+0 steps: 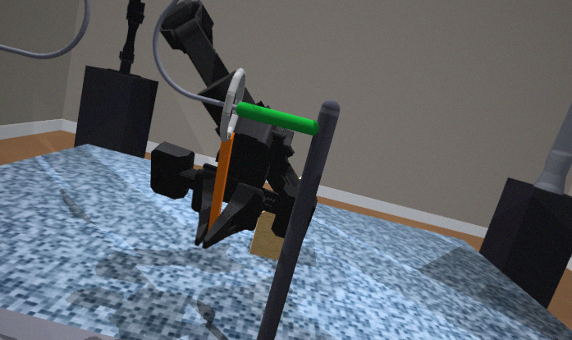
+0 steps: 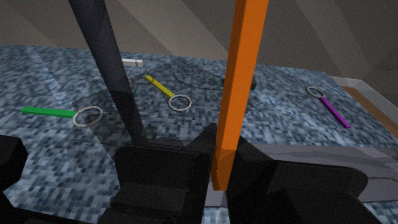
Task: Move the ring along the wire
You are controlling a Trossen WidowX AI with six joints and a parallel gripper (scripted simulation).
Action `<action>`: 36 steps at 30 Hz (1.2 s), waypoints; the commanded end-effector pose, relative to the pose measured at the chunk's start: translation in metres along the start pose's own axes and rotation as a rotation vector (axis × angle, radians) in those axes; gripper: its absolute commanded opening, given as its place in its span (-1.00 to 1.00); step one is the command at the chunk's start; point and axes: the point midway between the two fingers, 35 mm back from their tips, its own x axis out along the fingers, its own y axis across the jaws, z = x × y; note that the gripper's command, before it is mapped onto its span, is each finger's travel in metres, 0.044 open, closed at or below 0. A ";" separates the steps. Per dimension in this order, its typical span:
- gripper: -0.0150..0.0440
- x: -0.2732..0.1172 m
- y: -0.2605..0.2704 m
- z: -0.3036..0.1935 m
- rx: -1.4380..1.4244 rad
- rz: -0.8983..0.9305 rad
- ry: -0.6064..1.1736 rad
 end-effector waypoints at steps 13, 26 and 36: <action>-1.00 -0.002 0.017 -0.001 0.006 -0.002 0.003; -1.00 0.000 0.023 -0.007 0.006 -0.002 0.003; -1.00 0.004 0.023 -0.018 0.005 -0.002 0.003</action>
